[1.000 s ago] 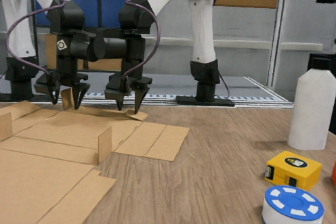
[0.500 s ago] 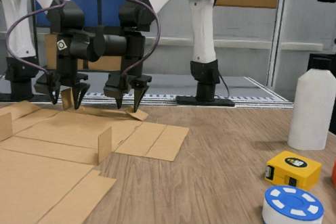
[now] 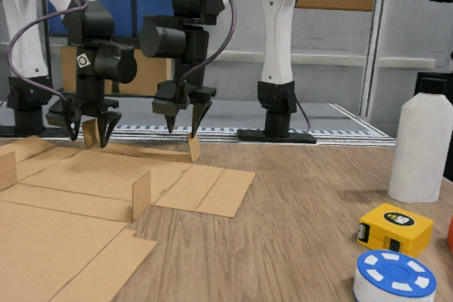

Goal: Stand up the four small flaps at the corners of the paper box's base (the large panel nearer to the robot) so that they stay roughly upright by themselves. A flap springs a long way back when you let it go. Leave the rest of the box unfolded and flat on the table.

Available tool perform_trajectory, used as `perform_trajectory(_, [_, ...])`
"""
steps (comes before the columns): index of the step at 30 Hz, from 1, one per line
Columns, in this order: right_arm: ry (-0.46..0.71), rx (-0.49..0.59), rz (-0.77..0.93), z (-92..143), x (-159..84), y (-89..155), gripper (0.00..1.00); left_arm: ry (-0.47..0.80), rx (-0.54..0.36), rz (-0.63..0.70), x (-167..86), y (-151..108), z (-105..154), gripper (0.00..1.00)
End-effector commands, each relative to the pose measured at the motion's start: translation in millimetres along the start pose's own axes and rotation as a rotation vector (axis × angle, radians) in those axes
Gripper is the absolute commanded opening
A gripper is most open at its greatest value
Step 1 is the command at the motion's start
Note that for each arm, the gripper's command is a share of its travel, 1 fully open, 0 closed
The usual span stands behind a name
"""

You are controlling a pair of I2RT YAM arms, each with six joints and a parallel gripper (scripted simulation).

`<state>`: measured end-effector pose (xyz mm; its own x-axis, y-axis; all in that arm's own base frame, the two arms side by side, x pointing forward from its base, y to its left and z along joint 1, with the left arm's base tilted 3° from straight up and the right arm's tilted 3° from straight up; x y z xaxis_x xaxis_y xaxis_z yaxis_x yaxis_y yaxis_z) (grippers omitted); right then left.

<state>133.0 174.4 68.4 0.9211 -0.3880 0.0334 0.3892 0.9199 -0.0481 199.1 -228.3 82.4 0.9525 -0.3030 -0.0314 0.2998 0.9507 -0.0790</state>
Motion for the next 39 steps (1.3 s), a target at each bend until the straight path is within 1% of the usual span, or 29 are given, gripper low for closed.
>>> perform_trajectory(1, [0.007, -0.070, 0.001, -8.4, -3.3, -11.8, 0.76, 0.017, -0.007, -0.025, -7.9, 6.3, 5.8, 0.48])
perform_trajectory(4, [0.007, -0.070, 0.001, -8.4, -3.3, -11.8, 0.76, 0.001, -0.015, -0.026, -3.6, 6.5, 11.0, 0.48])
perform_trajectory(9, [0.012, -0.060, 0.002, -8.2, -3.2, -11.7, 0.76, 0.003, -0.004, -0.026, -1.6, 5.7, 5.7, 0.48])
perform_trajectory(10, [0.012, -0.005, 0.002, -1.5, -2.2, -9.3, 0.76, 0.003, -0.004, -0.026, -1.6, 5.8, 5.7, 0.48])
perform_trajectory(11, [0.009, 0.032, 0.001, -0.9, -1.1, -6.0, 0.76, 0.003, -0.004, -0.026, -1.6, 5.9, 5.7, 0.48])
perform_trajectory(16, [0.010, 0.083, 0.000, 0.6, -1.0, -8.1, 0.76, 0.003, -0.004, -0.026, -1.8, 6.1, 6.1, 0.48])
perform_trajectory(20, [0.010, 0.092, 0.004, 0.8, -0.3, -9.9, 0.76, 0.003, -0.004, -0.026, -1.8, 6.5, 6.2, 0.48])
perform_trajectory(21, [0.006, 0.109, 0.006, 5.1, 0.9, -6.1, 0.76, 0.003, -0.004, -0.026, -1.8, 6.6, 6.2, 0.48])
perform_trajectory(25, [0.017, 0.109, 0.007, 5.9, -1.5, -16.6, 0.76, 0.003, -0.004, -0.026, -1.8, 6.9, 6.3, 0.48])
perform_trajectory(28, [0.018, 0.142, 0.007, 10.6, -1.4, -18.0, 0.76, 0.003, -0.004, -0.026, -1.8, 7.1, 6.4, 0.48])
perform_trajectory(29, [0.015, 0.160, 0.007, 14.6, -0.5, -15.7, 0.76, 0.003, -0.004, -0.026, -1.8, 7.2, 6.4, 0.48])
perform_trajectory(32, [0.014, 0.173, 0.008, 16.3, -0.3, -14.4, 0.76, 0.003, -0.004, -0.026, -1.8, 7.3, 6.5, 0.48])
perform_trajectory(34, [0.016, 0.171, 0.008, 13.7, -1.0, -17.0, 0.76, 0.003, -0.004, -0.026, -1.8, 7.5, 6.5, 0.48])
perform_trajectory(36, [0.007, 0.173, 0.005, 15.9, 0.4, -12.8, 0.76, 0.003, -0.004, -0.026, -1.8, 7.6, 6.6, 0.48])
perform_trajectory(37, [0.007, 0.173, 0.005, 15.9, 0.4, -12.8, 0.76, 0.017, -0.007, -0.025, -8.2, 11.9, 8.0, 0.48])
perform_trajectory(38, [0.007, 0.173, 0.005, 15.8, 0.4, -12.8, 0.76, 0.003, -0.004, -0.026, -1.8, 7.8, 6.6, 0.48])
perform_trajectory(39, [0.007, 0.173, 0.005, 15.8, 0.4, -12.9, 0.76, 0.003, -0.004, -0.026, -1.8, 7.8, 6.7, 0.48])
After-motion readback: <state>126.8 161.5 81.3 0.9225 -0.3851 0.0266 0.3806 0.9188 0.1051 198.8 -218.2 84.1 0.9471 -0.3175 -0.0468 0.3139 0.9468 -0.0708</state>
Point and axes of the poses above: on each arm, the point where the finger pads meet when closed, its own z axis back along the fingers, its own y axis across the jaws, x = y × z, the point moved 3 cm from there along z, back along the fingers, and after that the axes turned 2 degrees about -z, right-handed, at the moved point
